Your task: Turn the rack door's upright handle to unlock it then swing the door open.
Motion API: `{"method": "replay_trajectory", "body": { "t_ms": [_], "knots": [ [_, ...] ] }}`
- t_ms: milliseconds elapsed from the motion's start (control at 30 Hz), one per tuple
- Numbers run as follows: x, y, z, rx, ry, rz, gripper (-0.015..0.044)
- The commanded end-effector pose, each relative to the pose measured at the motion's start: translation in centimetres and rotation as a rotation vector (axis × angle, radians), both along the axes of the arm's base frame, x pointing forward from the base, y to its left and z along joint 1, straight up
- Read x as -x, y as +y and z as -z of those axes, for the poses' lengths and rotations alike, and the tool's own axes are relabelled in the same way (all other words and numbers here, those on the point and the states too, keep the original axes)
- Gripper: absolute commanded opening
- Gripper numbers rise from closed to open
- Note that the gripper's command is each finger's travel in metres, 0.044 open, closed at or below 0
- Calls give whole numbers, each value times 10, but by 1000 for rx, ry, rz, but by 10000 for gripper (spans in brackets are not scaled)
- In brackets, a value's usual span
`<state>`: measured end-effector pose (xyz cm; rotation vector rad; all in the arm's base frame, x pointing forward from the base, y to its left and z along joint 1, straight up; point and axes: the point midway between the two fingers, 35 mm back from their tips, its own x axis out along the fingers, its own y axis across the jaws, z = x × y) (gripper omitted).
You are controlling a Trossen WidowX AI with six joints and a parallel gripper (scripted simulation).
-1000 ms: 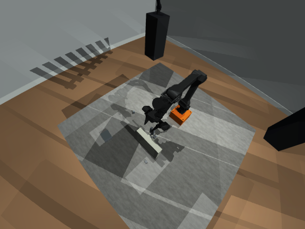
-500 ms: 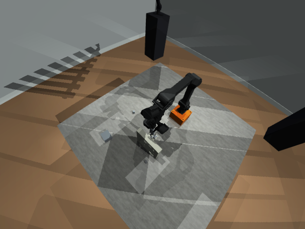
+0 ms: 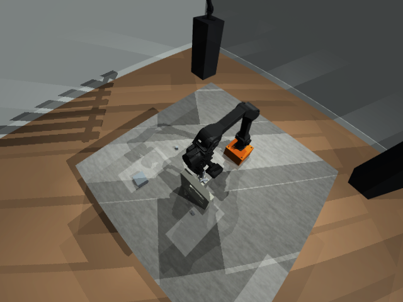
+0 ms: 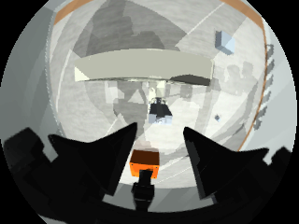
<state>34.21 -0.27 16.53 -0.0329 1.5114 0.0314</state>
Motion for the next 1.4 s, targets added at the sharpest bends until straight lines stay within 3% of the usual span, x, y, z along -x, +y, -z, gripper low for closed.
{"method": "replay_trajectory", "body": {
  "t_ms": [0, 1367],
  "knots": [
    [0, -1, 1, 4, 16, -6, 288],
    [-3, -1, 66, 4, 16, -6, 288]
  ]
}}
